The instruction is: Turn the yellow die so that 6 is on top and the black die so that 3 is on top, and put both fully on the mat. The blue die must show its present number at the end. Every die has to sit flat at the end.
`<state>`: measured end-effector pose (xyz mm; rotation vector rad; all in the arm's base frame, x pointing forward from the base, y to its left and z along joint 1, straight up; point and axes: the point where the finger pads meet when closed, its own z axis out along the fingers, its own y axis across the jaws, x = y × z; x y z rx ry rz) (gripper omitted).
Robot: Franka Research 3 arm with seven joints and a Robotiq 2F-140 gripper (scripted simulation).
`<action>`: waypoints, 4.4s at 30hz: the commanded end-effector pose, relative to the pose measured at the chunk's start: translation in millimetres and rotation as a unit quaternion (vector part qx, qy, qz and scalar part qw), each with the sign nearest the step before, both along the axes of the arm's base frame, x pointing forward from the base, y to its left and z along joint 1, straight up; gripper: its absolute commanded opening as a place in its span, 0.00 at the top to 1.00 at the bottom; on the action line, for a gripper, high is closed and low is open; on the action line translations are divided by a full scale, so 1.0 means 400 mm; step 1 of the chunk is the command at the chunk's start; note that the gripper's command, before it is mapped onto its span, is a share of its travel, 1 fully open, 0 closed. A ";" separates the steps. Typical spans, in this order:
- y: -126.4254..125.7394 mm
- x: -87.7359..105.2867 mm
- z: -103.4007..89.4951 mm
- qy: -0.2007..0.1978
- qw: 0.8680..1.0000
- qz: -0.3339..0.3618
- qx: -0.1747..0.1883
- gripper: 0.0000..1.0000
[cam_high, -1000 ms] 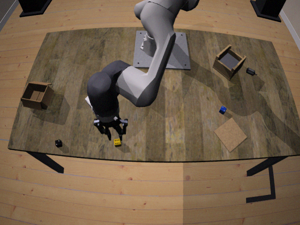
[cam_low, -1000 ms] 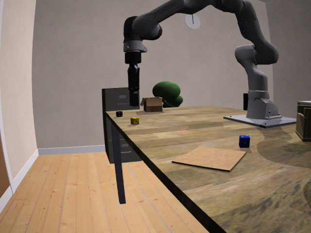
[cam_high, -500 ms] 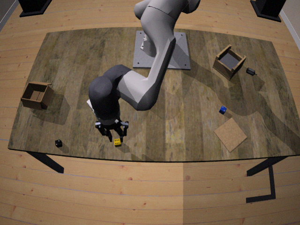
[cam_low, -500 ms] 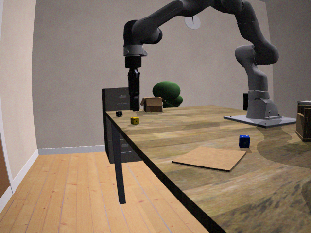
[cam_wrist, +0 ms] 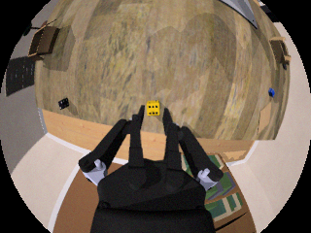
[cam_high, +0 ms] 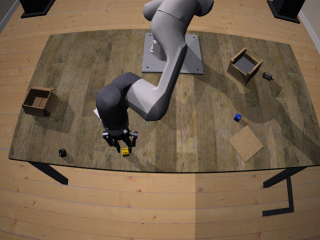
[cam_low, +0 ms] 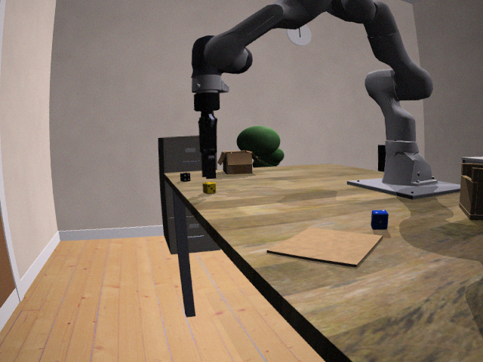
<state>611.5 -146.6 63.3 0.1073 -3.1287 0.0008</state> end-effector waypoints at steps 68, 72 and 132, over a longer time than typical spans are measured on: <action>-0.002 0.001 -0.015 -0.003 1.000 0.002 0.000 0.65; -0.002 0.001 -0.015 -0.003 1.000 0.002 0.000 0.65; -0.002 0.000 -0.106 -0.003 1.000 0.002 0.000 0.65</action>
